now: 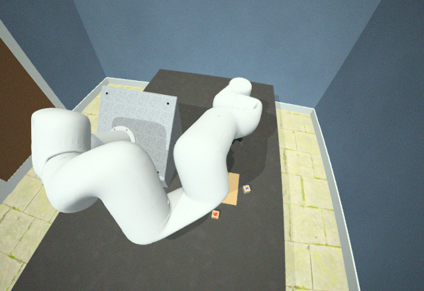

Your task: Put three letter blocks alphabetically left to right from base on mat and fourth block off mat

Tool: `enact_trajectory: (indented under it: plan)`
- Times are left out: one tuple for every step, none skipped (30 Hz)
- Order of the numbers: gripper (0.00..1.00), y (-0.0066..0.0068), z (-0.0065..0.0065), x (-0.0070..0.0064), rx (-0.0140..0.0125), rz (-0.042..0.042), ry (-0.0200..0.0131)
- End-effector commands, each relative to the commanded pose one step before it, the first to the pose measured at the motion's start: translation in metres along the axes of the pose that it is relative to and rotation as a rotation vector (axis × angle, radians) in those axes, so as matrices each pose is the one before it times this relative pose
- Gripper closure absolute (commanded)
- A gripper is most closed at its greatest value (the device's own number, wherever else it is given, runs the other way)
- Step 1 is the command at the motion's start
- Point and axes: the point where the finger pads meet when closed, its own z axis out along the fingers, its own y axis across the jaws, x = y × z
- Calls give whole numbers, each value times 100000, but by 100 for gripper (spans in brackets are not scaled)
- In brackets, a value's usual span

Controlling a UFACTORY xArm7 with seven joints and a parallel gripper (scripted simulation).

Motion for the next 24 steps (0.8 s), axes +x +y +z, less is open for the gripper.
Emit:
enact_trajectory:
  plan:
    - [79,-14,-644,-67,6,35,-324]
    - [79,0,0,0,0,0,0]
    - [79,0,0,0,0,0,0]
    - [79,0,0,0,0,0,0]
    - [79,0,0,0,0,0,0]
    - [79,-17,-3,11,-6,-75,-6]
    - [79,-108,-20,73,-41,-478,-39]
    - [79,-262,-47,180,-96,-1165,-94]
    - [79,-447,-78,324,-153,-2021,-160]
    - [79,-633,-107,497,-193,-2943,-224]
    - [79,-791,-128,696,-203,-3845,-271]
    - [79,-897,-136,910,-176,-4655,-288]
    - [79,-252,-38,295,-39,-1412,-77]
    - [79,-264,-38,325,-36,-1525,-77]
    - [79,0,0,0,0,0,0]
    - [79,0,0,0,0,0,0]
    - [79,-914,-120,1229,-76,-5568,-227]
    - [79,-230,-29,370,-8,-1582,-47]
    - [79,-227,-27,390,-2,-1641,-40]
    - [79,-255,-29,470,4,-1942,-36]
    - [79,-259,-27,520,12,-2111,-24]
    - [79,-228,-22,504,17,-2012,-8]
    - [79,-210,-18,513,22,-2018,7]
    - [79,-194,-14,529,27,-2051,22]
